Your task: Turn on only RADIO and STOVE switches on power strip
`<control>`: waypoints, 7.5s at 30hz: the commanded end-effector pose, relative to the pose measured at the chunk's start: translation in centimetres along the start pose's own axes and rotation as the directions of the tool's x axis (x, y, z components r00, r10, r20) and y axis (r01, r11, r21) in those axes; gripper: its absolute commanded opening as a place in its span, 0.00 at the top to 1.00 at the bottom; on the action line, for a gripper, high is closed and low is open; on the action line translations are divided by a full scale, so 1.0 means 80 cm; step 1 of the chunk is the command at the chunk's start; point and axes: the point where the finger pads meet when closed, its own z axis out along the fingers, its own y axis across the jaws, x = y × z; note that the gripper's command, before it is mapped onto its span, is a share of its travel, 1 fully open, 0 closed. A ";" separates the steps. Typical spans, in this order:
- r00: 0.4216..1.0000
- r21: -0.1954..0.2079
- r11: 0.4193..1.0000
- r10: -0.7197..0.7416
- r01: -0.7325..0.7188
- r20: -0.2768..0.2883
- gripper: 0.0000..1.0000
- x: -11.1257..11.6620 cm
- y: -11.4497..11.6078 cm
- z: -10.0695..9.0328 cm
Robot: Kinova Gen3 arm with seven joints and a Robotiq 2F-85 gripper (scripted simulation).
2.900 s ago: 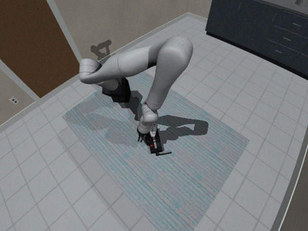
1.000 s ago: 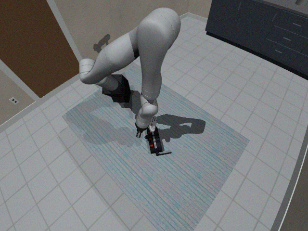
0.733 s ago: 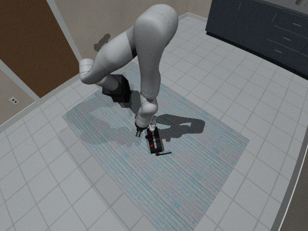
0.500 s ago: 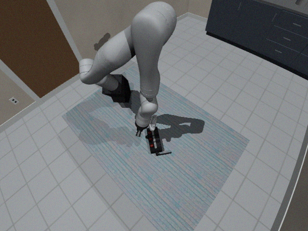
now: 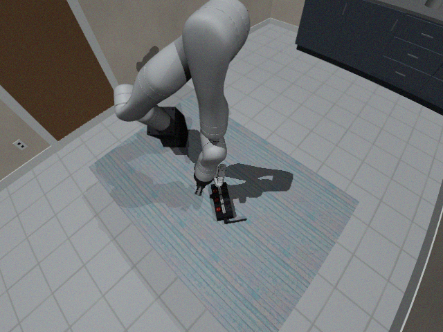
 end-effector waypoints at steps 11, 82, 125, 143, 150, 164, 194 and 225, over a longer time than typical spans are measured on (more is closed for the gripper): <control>1.000 0.001 1.000 0.000 0.000 -0.002 1.00 0.001 0.000 -0.001; 1.000 0.001 1.000 0.000 0.000 -0.002 0.00 0.001 0.000 -0.001; 0.997 -0.008 0.998 -0.057 0.056 -0.057 0.00 0.013 0.007 0.004; 0.988 -0.017 0.994 -0.111 0.109 -0.107 0.00 0.024 0.013 0.007; 0.983 -0.022 0.991 -0.131 0.130 -0.125 0.00 0.028 0.014 0.008; 0.971 -0.031 0.985 -0.174 0.171 -0.163 0.00 0.036 0.017 0.009; 0.940 -0.051 0.968 -0.252 0.247 -0.230 0.00 0.050 0.019 0.009; 0.901 -0.073 0.946 -0.324 0.317 -0.290 0.00 0.062 0.018 0.005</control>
